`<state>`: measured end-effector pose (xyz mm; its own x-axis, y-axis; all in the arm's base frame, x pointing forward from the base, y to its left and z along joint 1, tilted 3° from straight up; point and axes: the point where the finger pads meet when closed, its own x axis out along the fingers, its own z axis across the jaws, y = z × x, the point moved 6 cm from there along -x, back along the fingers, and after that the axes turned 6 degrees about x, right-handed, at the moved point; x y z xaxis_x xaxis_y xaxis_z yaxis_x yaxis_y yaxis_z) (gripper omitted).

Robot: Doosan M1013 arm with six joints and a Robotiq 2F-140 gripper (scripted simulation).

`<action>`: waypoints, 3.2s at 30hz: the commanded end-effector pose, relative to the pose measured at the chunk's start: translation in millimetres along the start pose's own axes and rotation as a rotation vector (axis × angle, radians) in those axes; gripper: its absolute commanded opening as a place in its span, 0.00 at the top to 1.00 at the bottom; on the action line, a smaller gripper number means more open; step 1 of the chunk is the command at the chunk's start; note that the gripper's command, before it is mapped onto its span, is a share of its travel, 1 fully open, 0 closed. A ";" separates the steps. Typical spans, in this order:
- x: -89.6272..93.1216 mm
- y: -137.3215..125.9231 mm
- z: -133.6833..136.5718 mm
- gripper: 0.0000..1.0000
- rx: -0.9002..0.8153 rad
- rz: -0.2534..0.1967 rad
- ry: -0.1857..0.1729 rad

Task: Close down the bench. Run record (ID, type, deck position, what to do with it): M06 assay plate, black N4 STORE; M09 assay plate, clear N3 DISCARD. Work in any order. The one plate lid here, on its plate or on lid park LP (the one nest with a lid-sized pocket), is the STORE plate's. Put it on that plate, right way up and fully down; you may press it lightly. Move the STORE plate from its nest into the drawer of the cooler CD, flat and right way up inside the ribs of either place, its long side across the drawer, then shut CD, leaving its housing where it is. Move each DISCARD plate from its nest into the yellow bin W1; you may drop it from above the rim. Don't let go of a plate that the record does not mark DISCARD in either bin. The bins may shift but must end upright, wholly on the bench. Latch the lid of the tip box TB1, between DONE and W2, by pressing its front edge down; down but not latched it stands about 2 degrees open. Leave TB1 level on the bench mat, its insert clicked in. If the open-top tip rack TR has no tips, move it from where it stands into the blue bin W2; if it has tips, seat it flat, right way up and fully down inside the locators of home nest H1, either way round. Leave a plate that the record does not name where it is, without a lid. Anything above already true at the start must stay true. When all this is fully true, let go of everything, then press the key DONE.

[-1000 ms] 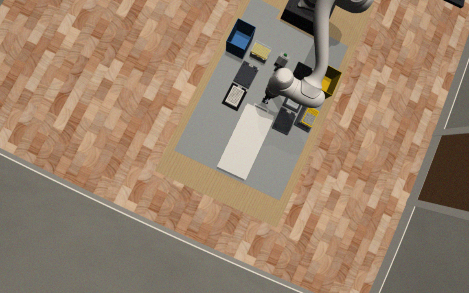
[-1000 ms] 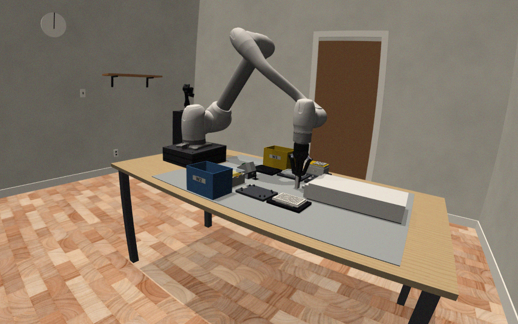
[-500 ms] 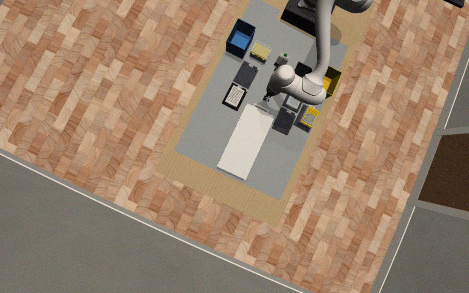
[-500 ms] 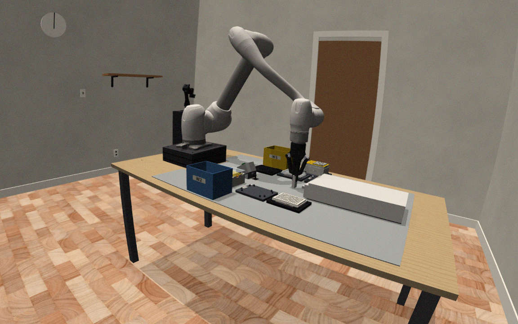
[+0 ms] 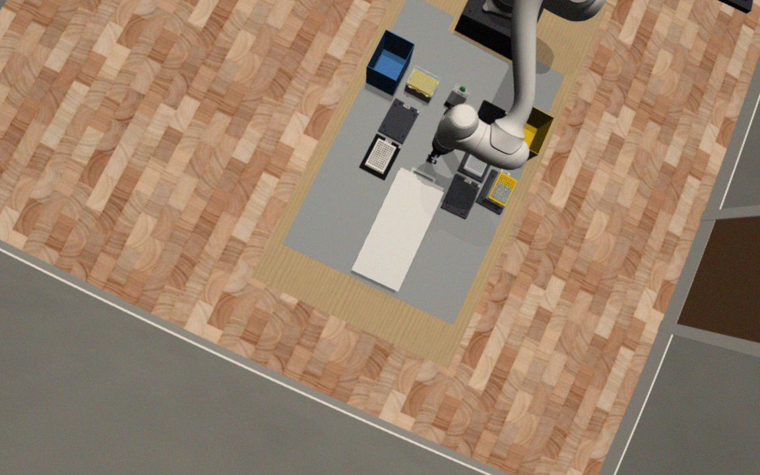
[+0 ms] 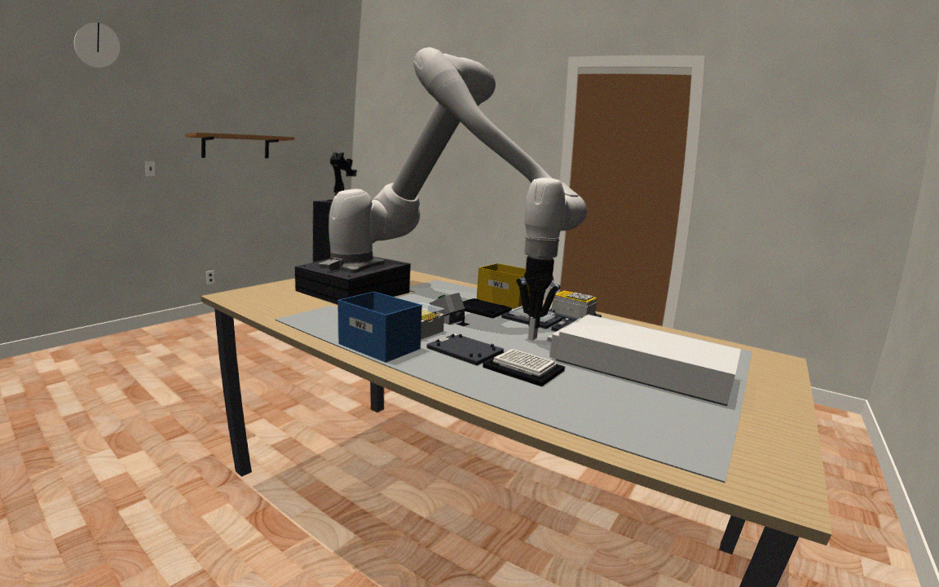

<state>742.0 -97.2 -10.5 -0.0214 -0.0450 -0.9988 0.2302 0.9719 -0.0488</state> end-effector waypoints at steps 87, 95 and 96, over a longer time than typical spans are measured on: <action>-105.8 0.0 0.0 1.00 0.000 0.000 0.000; -109.1 0.0 0.0 1.00 0.000 0.000 0.000; -109.1 0.0 0.0 1.00 0.000 0.000 0.000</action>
<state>744.3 -92.3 98.1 -0.0214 -0.0450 -0.9988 0.2302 0.9719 -0.0487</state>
